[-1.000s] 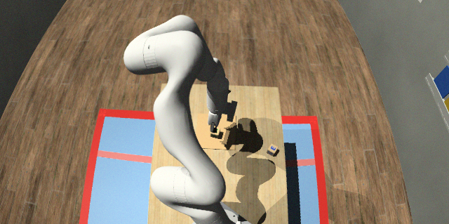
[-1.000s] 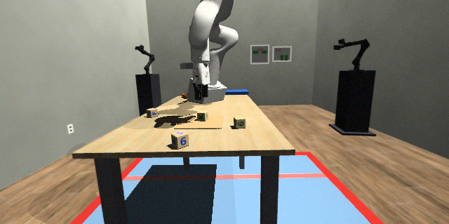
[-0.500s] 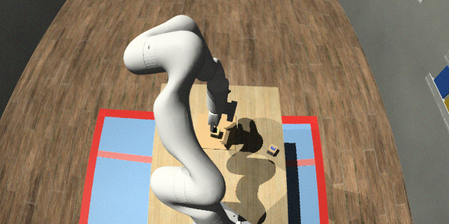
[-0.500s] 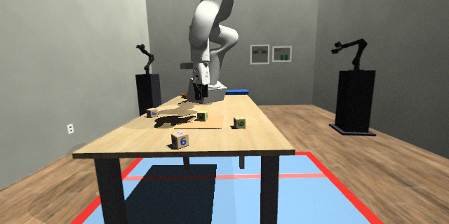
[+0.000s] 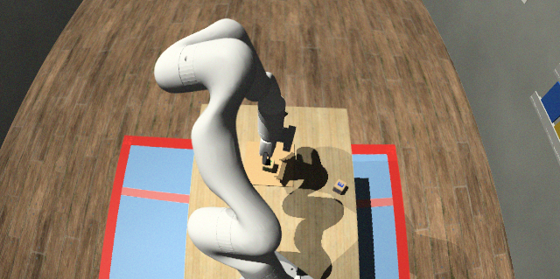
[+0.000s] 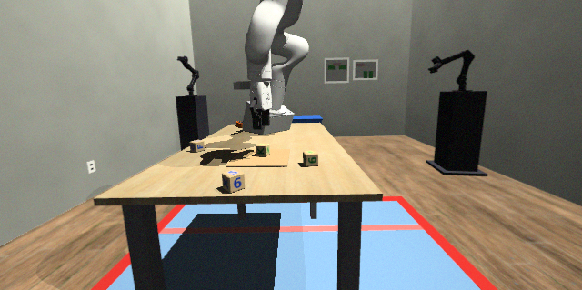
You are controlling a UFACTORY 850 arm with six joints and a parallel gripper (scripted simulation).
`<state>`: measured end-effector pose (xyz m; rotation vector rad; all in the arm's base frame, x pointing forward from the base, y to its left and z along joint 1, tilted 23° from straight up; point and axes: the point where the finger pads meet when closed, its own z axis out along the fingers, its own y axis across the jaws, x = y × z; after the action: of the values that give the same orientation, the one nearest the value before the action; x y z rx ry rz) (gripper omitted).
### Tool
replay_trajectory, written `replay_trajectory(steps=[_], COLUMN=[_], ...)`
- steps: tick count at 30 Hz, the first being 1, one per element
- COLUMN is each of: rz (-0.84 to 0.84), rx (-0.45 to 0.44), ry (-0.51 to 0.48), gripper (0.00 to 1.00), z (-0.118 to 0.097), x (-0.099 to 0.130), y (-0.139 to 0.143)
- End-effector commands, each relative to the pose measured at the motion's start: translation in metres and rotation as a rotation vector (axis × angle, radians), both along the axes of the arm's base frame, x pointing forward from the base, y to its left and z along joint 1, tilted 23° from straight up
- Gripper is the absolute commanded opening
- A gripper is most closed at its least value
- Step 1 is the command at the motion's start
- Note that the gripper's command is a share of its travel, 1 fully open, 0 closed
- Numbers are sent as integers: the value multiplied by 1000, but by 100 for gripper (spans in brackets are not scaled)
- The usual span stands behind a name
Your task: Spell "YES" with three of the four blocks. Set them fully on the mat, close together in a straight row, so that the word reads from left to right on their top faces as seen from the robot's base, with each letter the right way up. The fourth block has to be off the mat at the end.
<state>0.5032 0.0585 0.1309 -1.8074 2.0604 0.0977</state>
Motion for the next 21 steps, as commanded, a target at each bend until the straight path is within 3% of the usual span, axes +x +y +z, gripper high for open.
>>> replay_trajectory(steps=[1, 21], rz=[0, 0], rx=[0, 0], ry=[-1, 0], gripper=[84, 84], z=[0, -14], x=[1, 5], y=[0, 5])
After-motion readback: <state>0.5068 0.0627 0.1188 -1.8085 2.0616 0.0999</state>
